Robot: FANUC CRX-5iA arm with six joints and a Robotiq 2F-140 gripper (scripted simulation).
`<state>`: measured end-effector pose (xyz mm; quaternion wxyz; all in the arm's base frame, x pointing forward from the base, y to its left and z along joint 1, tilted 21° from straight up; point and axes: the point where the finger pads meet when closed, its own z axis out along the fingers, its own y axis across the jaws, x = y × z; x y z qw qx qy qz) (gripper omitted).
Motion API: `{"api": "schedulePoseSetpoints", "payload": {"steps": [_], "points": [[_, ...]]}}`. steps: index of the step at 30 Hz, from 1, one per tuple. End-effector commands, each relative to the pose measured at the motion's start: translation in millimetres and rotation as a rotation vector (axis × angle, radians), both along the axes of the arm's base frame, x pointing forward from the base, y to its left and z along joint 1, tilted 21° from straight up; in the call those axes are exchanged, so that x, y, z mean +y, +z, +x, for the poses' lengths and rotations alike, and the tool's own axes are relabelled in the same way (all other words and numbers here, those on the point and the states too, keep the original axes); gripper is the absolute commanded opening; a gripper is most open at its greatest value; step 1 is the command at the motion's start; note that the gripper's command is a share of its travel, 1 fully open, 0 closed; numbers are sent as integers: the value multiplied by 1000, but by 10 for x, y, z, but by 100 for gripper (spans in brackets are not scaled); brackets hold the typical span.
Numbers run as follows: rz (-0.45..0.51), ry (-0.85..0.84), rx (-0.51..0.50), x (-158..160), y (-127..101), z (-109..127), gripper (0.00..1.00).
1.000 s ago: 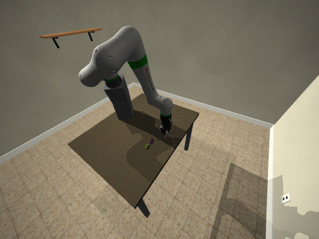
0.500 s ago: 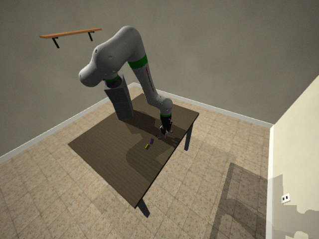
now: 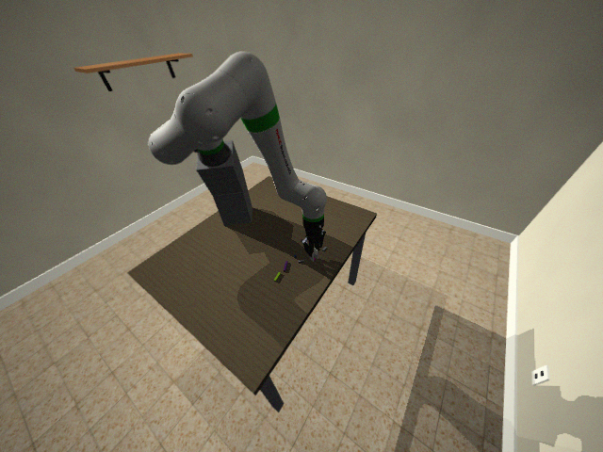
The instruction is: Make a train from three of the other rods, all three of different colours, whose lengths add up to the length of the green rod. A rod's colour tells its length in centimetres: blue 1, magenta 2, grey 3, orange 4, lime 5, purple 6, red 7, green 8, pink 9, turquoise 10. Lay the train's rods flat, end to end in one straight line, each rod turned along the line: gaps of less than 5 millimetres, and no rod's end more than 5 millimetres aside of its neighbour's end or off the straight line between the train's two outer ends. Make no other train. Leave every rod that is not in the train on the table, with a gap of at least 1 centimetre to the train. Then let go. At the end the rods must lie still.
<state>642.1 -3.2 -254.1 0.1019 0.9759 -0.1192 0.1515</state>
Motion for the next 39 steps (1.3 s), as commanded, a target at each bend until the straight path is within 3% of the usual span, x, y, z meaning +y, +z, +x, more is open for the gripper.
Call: {"api": "schedulePoseSetpoints", "payload": {"steps": [1,39], "points": [[0,0,-1,-5,-24,8,15],[0,0,-1,-25,-105,32,15]]}}
